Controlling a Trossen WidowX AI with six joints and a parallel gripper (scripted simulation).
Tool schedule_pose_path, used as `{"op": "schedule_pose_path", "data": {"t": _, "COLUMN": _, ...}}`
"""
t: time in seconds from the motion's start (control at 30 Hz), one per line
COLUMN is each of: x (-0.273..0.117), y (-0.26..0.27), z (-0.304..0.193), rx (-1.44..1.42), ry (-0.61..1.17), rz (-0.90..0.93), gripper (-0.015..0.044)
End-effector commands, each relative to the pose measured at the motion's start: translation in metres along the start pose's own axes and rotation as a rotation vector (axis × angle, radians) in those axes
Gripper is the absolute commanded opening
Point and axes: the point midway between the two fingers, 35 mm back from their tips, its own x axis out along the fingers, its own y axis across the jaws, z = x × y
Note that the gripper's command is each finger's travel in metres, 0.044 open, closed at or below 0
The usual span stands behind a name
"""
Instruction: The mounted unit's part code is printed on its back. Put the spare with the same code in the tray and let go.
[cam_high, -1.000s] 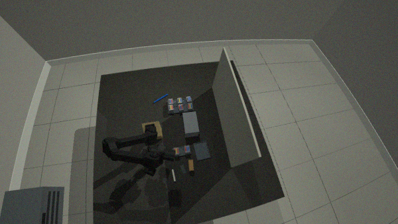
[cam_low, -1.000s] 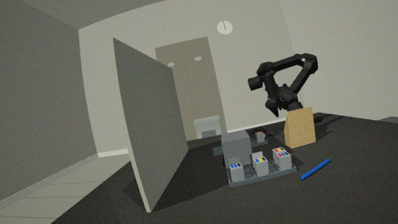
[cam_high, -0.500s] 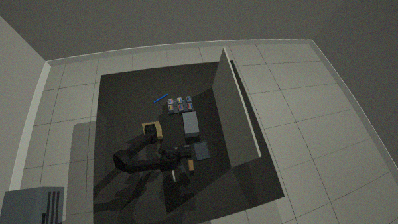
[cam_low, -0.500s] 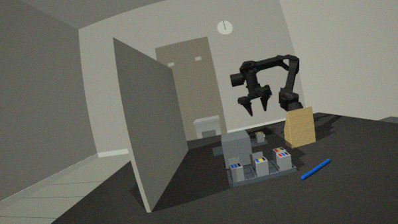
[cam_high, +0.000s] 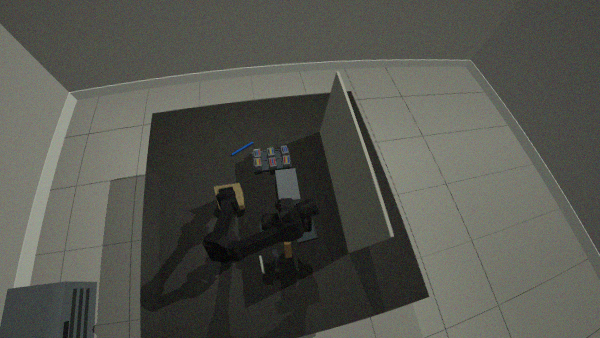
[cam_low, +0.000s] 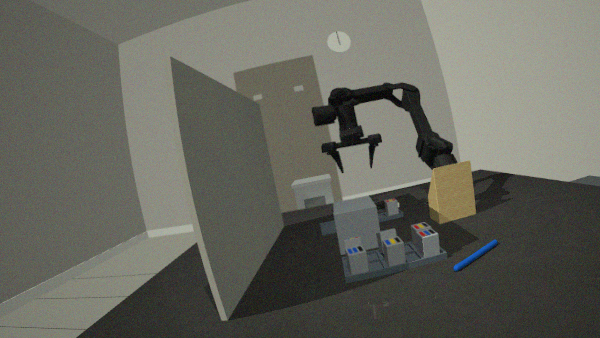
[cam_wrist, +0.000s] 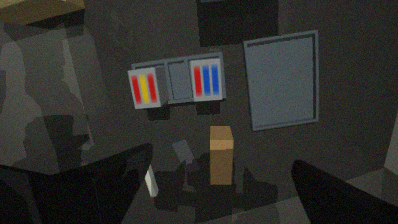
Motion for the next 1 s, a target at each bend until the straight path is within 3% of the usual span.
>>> {"op": "schedule_pose_path", "data": {"t": 0.0, "x": -0.018, "y": -0.044, "z": 0.053, "rx": 0.392, "ry": -0.029, "rz": -0.001, "gripper": 0.0440}}
{"op": "schedule_pose_path", "data": {"t": 0.7, "x": -0.039, "y": -0.085, "z": 0.223, "rx": 1.326, "ry": -0.015, "rz": 0.010, "gripper": 0.0440}}
{"op": "schedule_pose_path", "data": {"t": 0.97, "x": -0.039, "y": -0.084, "z": 0.231, "rx": 1.367, "ry": -0.013, "rz": 0.009, "gripper": 0.0440}}
